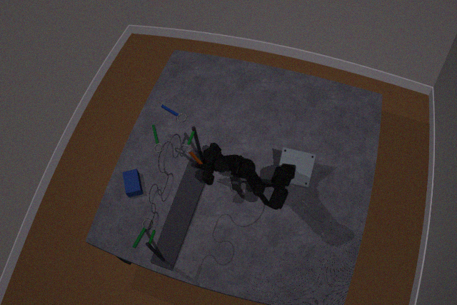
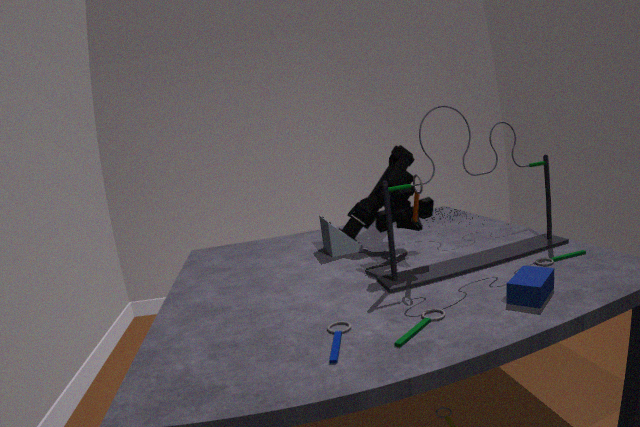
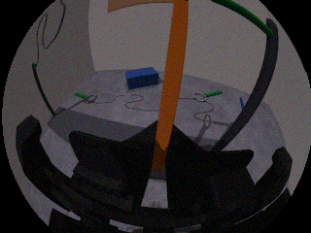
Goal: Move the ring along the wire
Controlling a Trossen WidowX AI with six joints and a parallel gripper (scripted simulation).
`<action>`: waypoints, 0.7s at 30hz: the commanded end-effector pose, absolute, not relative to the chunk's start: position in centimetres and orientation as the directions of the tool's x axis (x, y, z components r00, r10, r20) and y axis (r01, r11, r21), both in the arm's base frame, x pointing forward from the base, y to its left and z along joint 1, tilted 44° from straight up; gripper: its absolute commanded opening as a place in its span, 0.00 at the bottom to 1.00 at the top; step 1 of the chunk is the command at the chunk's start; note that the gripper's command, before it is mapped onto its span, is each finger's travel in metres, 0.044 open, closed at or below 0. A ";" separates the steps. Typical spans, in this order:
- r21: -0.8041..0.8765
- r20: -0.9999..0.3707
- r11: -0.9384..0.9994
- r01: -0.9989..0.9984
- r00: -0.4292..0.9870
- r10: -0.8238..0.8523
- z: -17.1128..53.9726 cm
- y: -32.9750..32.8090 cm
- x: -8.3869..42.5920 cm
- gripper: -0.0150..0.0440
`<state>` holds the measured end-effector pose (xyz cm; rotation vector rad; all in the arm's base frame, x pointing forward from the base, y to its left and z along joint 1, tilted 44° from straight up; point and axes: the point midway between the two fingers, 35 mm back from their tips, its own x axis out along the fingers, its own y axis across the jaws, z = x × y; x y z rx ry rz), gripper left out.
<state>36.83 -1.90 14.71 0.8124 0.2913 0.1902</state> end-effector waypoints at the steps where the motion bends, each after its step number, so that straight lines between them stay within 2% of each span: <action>1: 0.731 -0.191 0.681 -0.053 0.942 0.278 14.2 -2.2 36.8 0.00; 21: 0.725 -0.193 0.687 -0.052 0.942 0.275 12.7 -3.7 36.6 0.00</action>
